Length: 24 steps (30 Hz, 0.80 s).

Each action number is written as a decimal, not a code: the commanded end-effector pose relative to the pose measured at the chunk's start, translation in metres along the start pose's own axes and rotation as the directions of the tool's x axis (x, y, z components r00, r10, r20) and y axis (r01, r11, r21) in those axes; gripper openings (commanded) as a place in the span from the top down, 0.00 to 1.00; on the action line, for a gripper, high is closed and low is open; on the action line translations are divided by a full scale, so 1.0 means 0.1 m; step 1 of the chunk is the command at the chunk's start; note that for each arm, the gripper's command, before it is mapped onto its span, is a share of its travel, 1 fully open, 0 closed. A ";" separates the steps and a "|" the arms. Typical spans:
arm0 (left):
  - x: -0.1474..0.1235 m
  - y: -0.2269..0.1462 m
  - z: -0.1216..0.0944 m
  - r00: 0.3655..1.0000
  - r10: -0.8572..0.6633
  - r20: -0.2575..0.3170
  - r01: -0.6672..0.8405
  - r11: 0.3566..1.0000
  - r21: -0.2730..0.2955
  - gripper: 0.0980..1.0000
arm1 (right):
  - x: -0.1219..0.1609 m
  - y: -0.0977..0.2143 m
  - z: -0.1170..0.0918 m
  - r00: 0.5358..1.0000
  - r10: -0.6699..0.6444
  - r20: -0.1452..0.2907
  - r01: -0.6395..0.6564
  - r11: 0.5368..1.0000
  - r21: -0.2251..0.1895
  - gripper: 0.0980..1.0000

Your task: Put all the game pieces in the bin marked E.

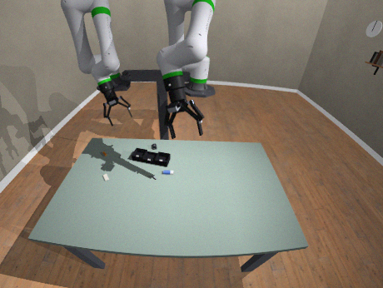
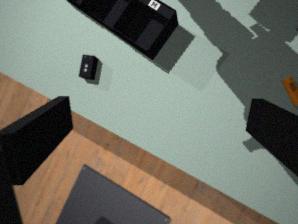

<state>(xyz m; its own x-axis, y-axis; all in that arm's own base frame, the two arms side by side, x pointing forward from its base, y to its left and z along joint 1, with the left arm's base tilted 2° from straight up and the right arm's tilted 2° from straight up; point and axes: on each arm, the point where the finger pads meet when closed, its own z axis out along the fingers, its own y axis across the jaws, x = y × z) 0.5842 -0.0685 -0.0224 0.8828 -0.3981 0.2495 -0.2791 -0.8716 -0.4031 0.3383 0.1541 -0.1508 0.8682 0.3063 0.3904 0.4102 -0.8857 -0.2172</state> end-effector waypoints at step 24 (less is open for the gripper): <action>-1.53 1.17 -1.05 0.981 0.117 0.153 -0.066 0.950 -0.304 0.00 | 0.01 0.00 0.00 1.000 0.000 -0.001 0.000 1.000 0.000 0.00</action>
<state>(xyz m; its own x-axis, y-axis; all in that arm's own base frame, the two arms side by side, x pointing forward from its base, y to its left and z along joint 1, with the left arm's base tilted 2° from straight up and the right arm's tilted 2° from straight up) 0.3848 -0.1362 -0.0167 0.8927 -0.4458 0.0655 -0.4334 -0.8894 -0.1456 0.3383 0.1541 -0.1508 0.8682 0.3063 0.3904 0.4102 -0.8857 -0.2172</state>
